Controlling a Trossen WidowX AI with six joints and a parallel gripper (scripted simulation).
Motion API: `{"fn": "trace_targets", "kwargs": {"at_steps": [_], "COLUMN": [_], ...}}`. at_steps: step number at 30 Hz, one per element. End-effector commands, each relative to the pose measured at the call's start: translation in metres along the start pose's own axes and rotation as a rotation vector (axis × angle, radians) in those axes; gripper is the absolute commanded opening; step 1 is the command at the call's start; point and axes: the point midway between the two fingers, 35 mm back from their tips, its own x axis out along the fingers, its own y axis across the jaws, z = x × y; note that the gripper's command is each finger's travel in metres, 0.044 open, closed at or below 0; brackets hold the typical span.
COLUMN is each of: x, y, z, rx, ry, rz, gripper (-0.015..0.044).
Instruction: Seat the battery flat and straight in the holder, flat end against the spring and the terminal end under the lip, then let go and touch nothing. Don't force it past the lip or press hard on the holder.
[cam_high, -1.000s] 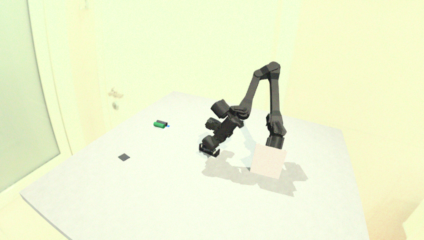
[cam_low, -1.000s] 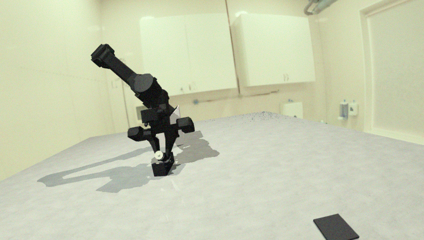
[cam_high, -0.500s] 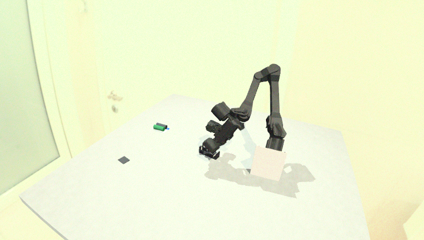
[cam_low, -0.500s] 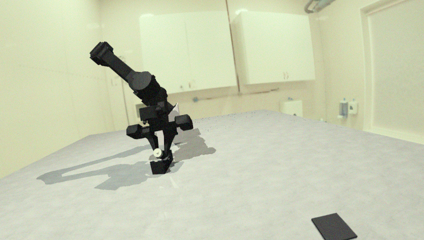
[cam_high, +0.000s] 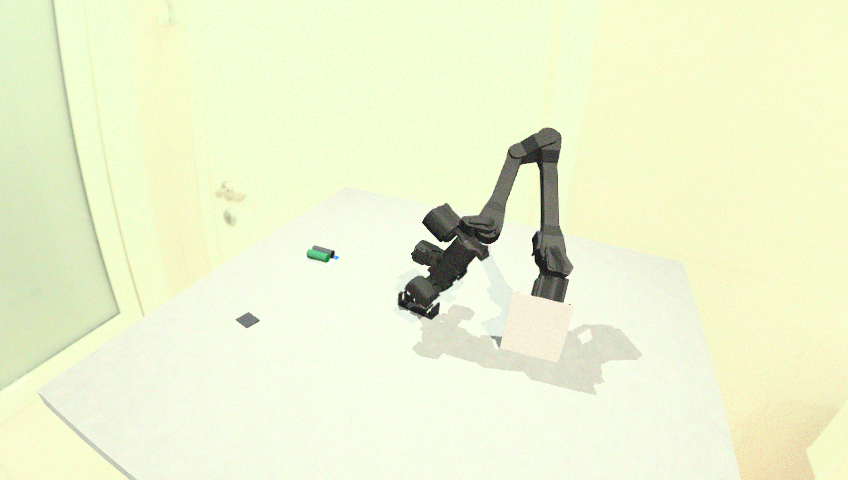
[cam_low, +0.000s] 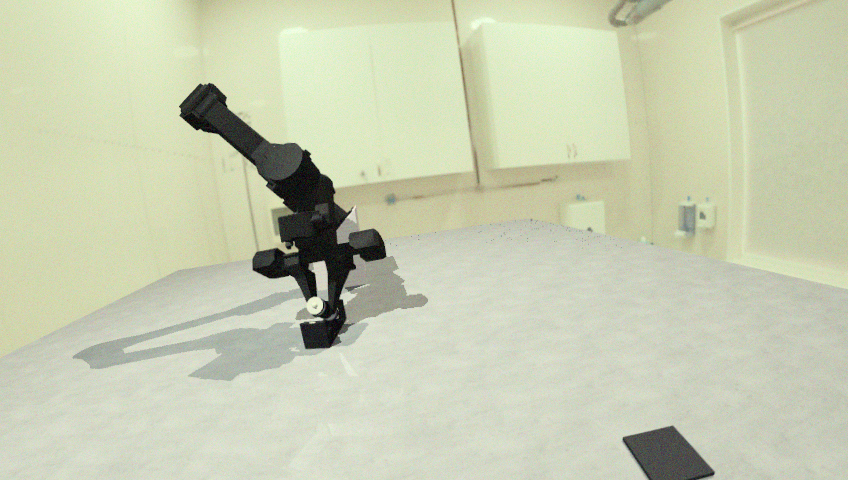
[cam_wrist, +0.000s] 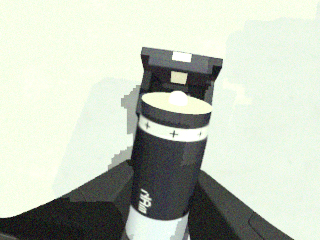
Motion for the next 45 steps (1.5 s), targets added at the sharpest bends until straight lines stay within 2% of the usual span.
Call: {"fn": "trace_targets", "kwargs": {"at_steps": [1,12,45], "x": [0.000,0.000,0.012], "y": [0.001,0.001,0.010], "z": [-0.005,-0.005,0.002], "rx": [-0.009,-0.008,-0.007], "ry": [0.012,0.017,0.177], "rz": [0.005,0.005,0.031], "gripper": [0.0077,0.0077,0.0077]}}
